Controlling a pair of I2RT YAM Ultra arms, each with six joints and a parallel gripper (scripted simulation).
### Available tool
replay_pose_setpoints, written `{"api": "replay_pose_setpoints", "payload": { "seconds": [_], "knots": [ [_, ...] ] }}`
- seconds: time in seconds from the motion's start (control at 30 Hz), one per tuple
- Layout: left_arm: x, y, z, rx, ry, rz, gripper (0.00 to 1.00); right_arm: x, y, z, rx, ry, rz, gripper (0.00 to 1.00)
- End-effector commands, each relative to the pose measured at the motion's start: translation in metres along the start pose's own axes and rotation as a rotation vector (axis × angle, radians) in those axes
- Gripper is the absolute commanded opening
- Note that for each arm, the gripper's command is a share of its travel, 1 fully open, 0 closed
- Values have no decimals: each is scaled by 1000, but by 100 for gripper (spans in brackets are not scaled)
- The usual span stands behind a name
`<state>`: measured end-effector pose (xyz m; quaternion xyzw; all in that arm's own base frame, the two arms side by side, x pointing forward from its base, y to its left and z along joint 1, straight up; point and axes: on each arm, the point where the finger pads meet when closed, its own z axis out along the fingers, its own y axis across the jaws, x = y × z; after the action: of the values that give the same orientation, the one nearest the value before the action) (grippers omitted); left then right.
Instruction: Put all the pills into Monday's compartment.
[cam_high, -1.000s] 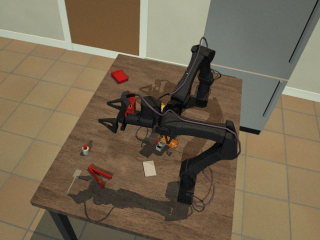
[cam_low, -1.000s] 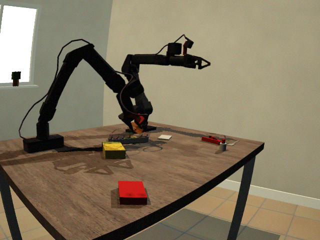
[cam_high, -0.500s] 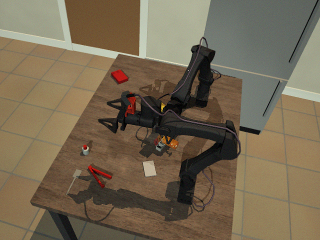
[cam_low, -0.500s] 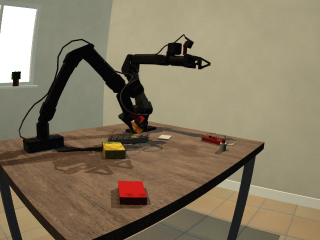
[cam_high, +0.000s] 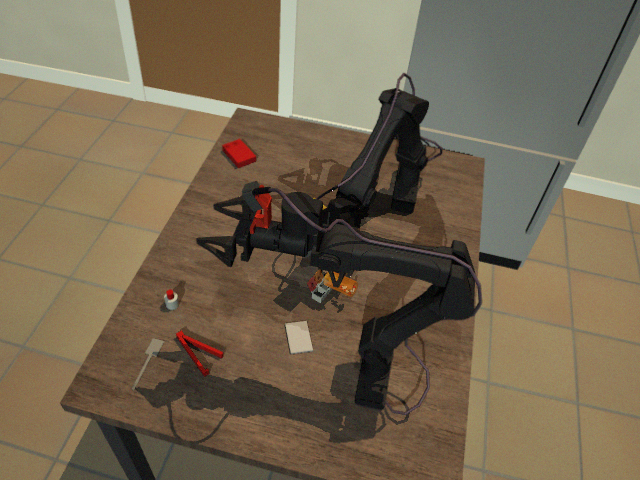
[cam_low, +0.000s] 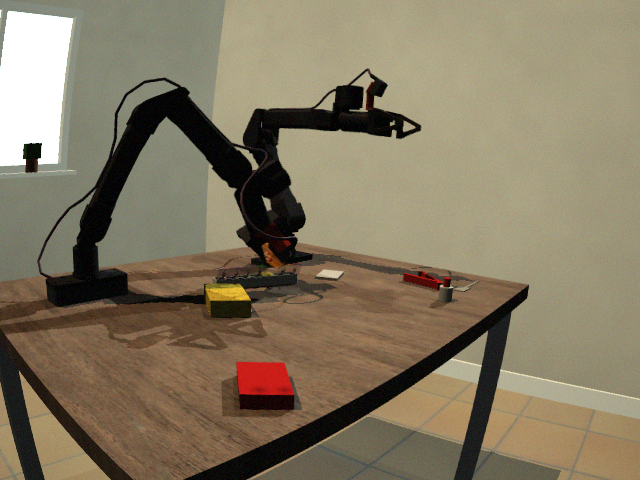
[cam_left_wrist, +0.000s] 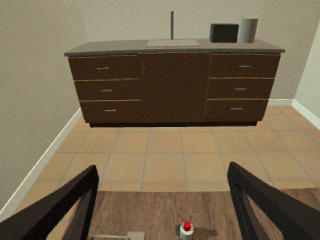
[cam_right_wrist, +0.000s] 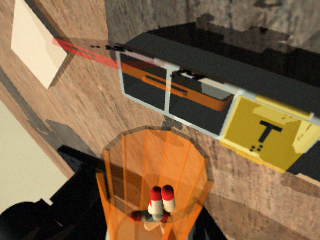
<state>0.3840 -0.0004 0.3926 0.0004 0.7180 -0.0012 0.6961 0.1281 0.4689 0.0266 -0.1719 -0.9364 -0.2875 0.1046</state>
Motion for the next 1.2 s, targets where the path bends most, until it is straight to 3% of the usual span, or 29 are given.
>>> {"api": "replay_pose_setpoints", "payload": {
  "seconds": [0.0, 1.17],
  "knots": [
    [-18, 1, -4, -2, -41, 1, 100, 7, 7, -5, -29, 21, -10, 36],
    [-18, 1, -4, -2, -41, 1, 100, -2, 3, -5, -24, 121, 65, 36]
  ]
}}
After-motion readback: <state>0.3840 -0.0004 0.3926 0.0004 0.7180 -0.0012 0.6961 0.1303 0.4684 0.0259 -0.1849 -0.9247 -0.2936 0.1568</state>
